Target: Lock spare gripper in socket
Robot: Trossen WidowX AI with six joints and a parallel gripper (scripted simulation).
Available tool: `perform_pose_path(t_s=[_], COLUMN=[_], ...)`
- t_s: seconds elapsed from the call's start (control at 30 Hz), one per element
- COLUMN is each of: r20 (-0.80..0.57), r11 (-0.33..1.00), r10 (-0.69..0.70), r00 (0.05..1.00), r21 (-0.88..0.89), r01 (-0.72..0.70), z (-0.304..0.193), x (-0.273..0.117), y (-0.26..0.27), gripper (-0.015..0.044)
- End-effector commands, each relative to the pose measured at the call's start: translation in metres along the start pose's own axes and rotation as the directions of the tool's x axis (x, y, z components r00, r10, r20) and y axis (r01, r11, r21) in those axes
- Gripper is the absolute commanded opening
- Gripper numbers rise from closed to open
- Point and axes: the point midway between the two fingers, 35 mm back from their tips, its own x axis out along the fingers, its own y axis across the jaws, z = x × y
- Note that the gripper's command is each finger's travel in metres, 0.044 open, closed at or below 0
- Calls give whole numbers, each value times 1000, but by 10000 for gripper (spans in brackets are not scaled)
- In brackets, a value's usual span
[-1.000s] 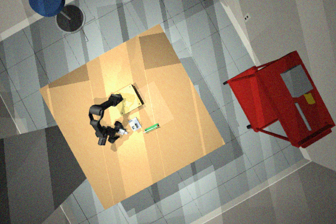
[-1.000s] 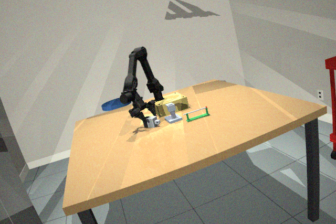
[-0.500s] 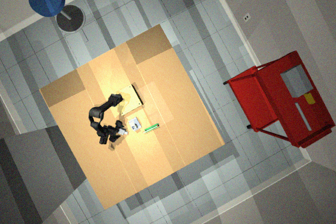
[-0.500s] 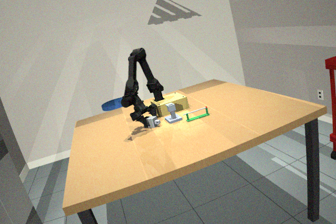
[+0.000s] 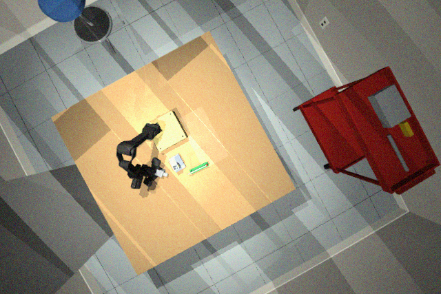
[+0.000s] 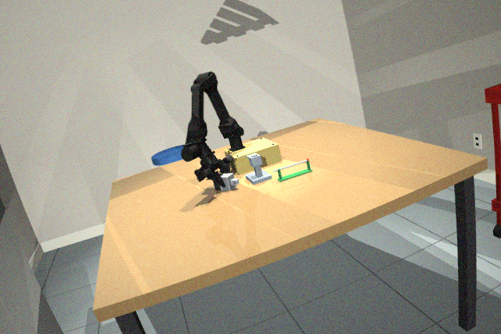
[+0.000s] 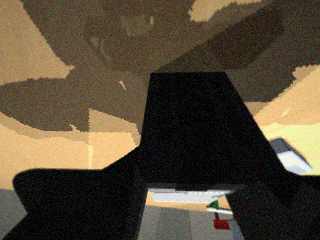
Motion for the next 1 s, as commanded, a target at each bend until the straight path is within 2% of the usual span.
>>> perform_pose_path(t_s=[0.0, 0.1, 0.3, 0.97], r20=[-4, -4, -4, -4], r11=[1000, 1000, 1000, 1000], r10=[0, 0, 0, 0], r00=[1000, 1000, 1000, 1000], r21=[-3, -3, -3, -4], r01=[0, 0, 0, 0], z=[0, 0, -7, -57], x=[0, 0, -10, -98], y=[0, 0, 3, 1], gripper=[177, 157, 0, 0])
